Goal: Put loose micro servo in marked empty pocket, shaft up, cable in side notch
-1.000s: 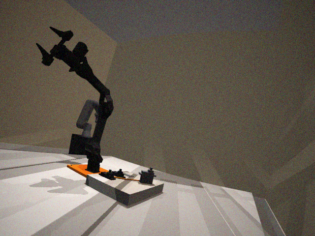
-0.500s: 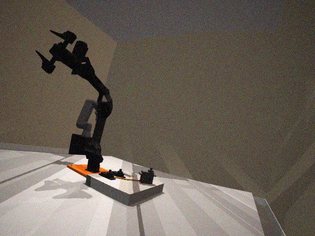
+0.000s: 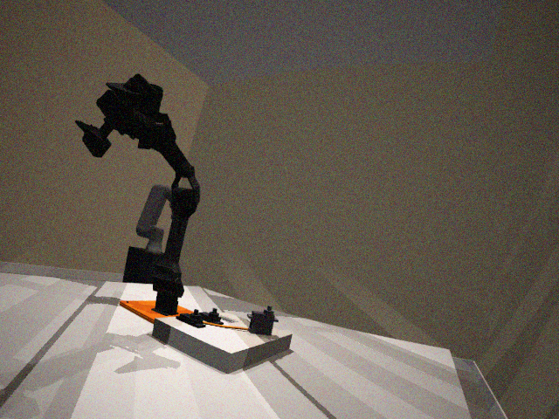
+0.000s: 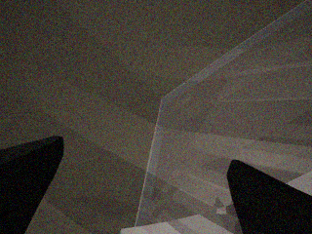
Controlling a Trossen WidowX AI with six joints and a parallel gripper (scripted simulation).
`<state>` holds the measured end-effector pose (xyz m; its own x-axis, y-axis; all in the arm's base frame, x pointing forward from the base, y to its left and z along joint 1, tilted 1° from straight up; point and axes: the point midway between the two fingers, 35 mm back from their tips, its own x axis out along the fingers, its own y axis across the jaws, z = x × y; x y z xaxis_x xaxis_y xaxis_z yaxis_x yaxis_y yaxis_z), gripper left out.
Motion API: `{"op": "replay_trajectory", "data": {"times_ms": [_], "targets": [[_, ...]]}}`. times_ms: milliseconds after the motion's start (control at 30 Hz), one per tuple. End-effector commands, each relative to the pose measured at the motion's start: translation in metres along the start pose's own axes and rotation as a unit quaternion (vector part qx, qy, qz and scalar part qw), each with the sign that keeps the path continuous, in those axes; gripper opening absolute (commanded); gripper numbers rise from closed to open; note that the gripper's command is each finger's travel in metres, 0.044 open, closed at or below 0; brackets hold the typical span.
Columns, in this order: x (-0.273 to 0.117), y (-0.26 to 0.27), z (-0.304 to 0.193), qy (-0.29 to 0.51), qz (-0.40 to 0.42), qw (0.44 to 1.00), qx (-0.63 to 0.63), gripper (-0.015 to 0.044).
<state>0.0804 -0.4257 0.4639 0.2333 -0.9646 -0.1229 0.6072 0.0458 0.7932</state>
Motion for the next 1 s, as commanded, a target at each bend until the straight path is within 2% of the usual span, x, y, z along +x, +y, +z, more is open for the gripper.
{"op": "replay_trajectory", "data": {"times_ms": [0, 400, 967], "targets": [[0.005, 0.000, -0.028, 0.037, -0.008, 0.999, -0.032, 0.0440], [0.008, 0.007, -0.117, 0.155, -0.011, 0.978, -0.142, 0.0440], [-0.024, 0.012, -0.234, 0.306, 0.020, 0.905, -0.294, 0.0440]]}}
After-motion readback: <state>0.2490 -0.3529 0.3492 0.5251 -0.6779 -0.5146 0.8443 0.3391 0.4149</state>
